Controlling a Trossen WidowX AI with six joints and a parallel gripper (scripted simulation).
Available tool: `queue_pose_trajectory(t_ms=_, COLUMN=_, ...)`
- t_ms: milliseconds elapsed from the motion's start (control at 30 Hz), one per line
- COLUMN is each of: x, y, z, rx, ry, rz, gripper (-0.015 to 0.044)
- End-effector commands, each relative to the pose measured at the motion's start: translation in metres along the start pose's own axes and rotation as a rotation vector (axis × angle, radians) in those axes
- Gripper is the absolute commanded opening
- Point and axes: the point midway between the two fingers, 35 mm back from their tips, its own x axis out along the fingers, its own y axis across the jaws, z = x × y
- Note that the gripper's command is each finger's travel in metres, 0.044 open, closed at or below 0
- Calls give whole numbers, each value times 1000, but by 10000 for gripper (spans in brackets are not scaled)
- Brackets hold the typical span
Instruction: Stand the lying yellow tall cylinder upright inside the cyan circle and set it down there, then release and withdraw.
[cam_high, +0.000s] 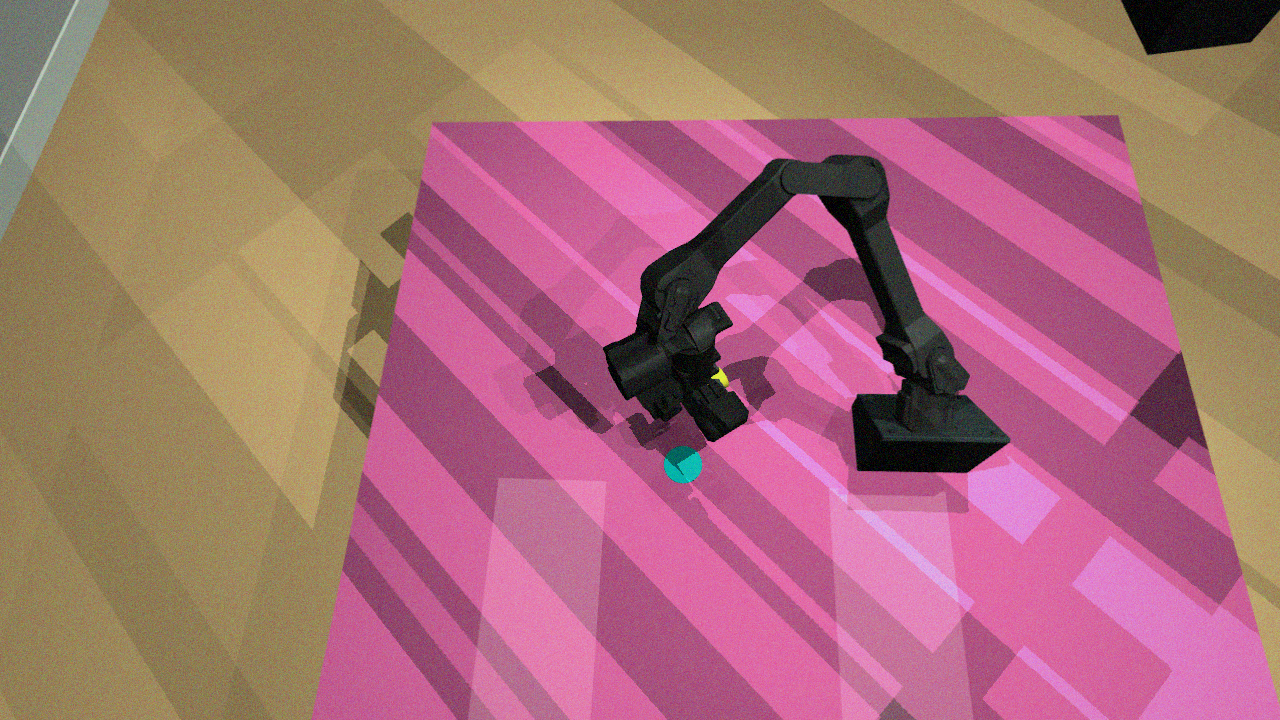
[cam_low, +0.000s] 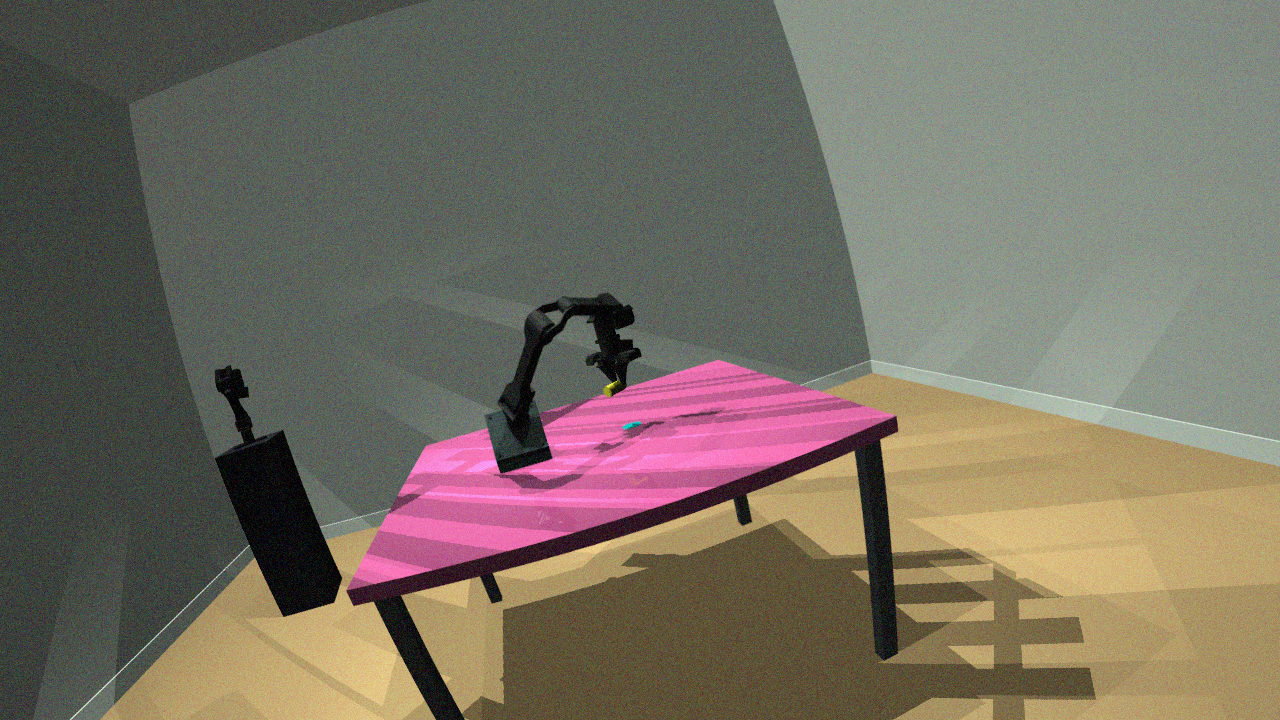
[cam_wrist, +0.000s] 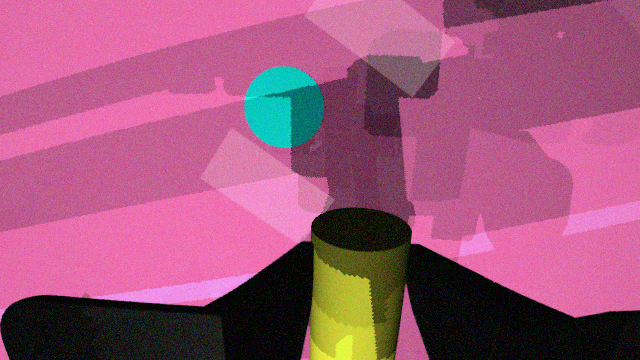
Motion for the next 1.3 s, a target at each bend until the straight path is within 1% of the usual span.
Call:
queue_pose_trajectory(t_ms=0, x=-1, y=7, z=8, rx=-98, ry=0, rz=3, gripper=105)
queue_pose_trajectory(t_ms=600, x=2, y=43, z=42, rx=-556, ry=14, rz=0, gripper=105)
queue_pose_trajectory(t_ms=800, x=2, y=45, z=43, rx=-577, ry=13, rz=5, gripper=105)
queue_pose_trajectory(t_ms=1267, x=12, y=49, z=39, rx=-574, ry=-29, rz=103, gripper=105)
